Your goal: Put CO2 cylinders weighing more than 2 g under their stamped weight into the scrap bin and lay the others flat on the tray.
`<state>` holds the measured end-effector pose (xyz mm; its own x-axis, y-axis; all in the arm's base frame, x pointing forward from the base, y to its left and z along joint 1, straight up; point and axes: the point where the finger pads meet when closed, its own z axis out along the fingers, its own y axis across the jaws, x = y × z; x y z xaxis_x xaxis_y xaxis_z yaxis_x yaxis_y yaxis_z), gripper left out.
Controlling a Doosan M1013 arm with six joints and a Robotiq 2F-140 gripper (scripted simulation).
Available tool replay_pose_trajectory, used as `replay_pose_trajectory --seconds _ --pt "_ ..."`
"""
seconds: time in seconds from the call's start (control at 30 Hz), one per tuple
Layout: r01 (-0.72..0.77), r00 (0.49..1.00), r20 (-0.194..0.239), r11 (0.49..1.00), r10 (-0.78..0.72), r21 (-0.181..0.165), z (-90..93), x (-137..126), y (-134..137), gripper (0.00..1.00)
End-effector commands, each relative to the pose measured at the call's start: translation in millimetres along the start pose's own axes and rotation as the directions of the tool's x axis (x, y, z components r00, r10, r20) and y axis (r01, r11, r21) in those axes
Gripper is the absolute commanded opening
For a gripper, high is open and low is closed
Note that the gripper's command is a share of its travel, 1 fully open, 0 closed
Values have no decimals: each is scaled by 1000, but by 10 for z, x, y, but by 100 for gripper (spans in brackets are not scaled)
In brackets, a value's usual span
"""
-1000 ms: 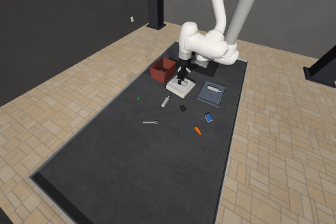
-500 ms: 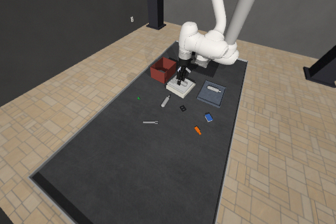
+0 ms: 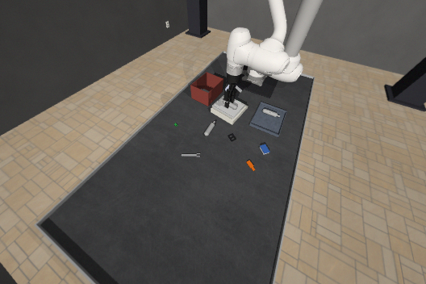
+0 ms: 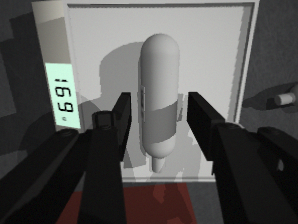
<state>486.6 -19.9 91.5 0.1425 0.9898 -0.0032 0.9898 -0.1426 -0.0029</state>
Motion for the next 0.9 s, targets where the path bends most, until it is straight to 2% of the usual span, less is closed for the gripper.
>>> replay_pose_trajectory --seconds 0.0,0.23,0.43,0.57,0.87 --pt "0 1000 0 1000 0 -1 -5 1 5 40" --pt "0 1000 0 1000 0 -1 -14 1 5 40" --pt "0 1000 0 1000 0 -1 -92 1 5 40" --pt "0 1000 0 1000 0 -1 -274 1 5 40" --pt "0 1000 -1 1000 0 -1 -837 1 4 40"
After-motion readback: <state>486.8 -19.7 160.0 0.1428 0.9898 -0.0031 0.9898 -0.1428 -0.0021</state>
